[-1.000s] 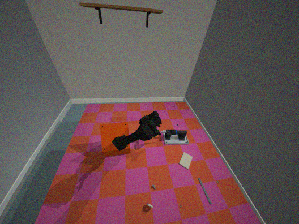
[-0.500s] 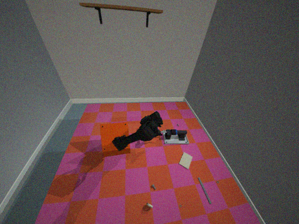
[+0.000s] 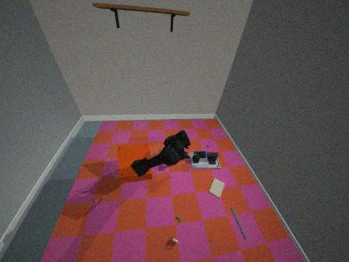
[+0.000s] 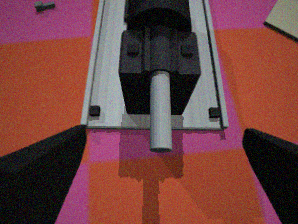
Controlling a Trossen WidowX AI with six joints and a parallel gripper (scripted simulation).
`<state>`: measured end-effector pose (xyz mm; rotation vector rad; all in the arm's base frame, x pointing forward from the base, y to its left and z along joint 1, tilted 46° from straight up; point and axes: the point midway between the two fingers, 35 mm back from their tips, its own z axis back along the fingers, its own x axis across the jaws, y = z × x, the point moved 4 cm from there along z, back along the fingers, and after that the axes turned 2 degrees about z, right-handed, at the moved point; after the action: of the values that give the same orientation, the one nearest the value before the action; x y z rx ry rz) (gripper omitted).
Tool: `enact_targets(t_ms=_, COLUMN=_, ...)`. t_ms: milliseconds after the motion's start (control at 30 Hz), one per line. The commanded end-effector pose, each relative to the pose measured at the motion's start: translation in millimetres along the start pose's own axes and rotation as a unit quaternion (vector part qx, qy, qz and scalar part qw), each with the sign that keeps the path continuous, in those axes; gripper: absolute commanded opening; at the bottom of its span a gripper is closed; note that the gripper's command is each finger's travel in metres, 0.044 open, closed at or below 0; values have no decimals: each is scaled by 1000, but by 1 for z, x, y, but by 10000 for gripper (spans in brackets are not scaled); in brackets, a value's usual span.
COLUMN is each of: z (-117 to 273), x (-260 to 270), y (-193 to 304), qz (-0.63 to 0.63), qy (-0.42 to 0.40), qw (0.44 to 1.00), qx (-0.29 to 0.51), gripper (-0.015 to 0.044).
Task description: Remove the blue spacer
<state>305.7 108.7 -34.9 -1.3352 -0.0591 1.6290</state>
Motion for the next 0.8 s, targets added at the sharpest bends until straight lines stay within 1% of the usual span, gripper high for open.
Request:
enact_targets(t_ms=0, z=0, x=1, y=0, qz=1, qy=-3, qw=1000, qx=-1, gripper=440)
enact_targets(t_ms=767, z=-35, x=2, y=-1, qz=1, qy=-3, qw=1000, qx=-1, gripper=440)
